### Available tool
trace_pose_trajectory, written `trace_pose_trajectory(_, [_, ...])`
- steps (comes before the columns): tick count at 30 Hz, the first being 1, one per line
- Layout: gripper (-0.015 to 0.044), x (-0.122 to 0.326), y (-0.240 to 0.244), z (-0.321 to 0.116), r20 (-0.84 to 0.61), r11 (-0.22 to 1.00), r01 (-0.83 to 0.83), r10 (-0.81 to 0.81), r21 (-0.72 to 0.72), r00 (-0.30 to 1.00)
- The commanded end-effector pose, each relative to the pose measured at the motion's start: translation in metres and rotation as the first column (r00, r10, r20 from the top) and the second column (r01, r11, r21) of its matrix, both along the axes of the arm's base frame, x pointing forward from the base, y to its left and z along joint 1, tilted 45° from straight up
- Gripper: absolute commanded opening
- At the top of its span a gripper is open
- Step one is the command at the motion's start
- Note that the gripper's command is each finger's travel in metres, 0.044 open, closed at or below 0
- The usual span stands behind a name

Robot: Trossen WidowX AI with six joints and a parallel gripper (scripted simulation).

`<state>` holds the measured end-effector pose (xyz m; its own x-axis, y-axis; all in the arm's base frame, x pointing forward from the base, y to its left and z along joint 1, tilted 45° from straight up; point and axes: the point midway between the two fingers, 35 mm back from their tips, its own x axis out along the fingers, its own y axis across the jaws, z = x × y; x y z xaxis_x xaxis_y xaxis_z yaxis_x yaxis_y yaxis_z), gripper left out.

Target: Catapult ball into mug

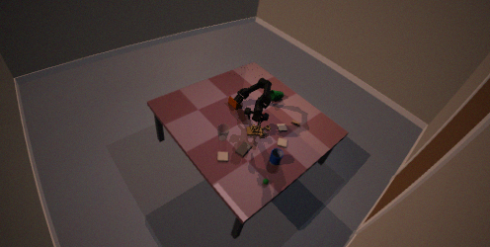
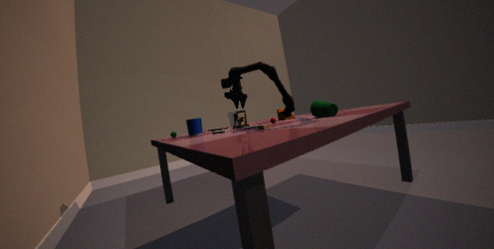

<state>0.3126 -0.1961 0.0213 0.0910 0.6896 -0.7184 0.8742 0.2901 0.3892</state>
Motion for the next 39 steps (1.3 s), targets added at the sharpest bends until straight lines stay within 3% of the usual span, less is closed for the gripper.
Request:
trace_pose_trajectory(1, [0.044, -0.001, 0.0, 0.0, -0.111, 0.994, 0.109, -0.108, 0.008, 0.988])
trace_pose_trajectory(12, [0.044, -0.002, -0.001, 0.001, -0.367, 0.927, 0.374, -0.356, -0.023, 0.86])
trace_pose_trajectory(25, [0.044, -0.002, -0.001, 0.002, -0.611, 0.767, 0.625, -0.568, -0.148, 0.552])
trace_pose_trajectory(28, [0.044, -0.003, -0.001, 0.002, -0.644, 0.731, 0.659, -0.593, -0.179, 0.483])
trace_pose_trajectory(36, [0.044, -0.002, 0.0, 0.001, -0.648, 0.726, 0.663, -0.596, -0.183, 0.474])
trace_pose_trajectory(39, [0.044, 0.001, 0.019, -0.019, -0.671, 0.695, 0.688, -0.614, -0.209, 0.416])
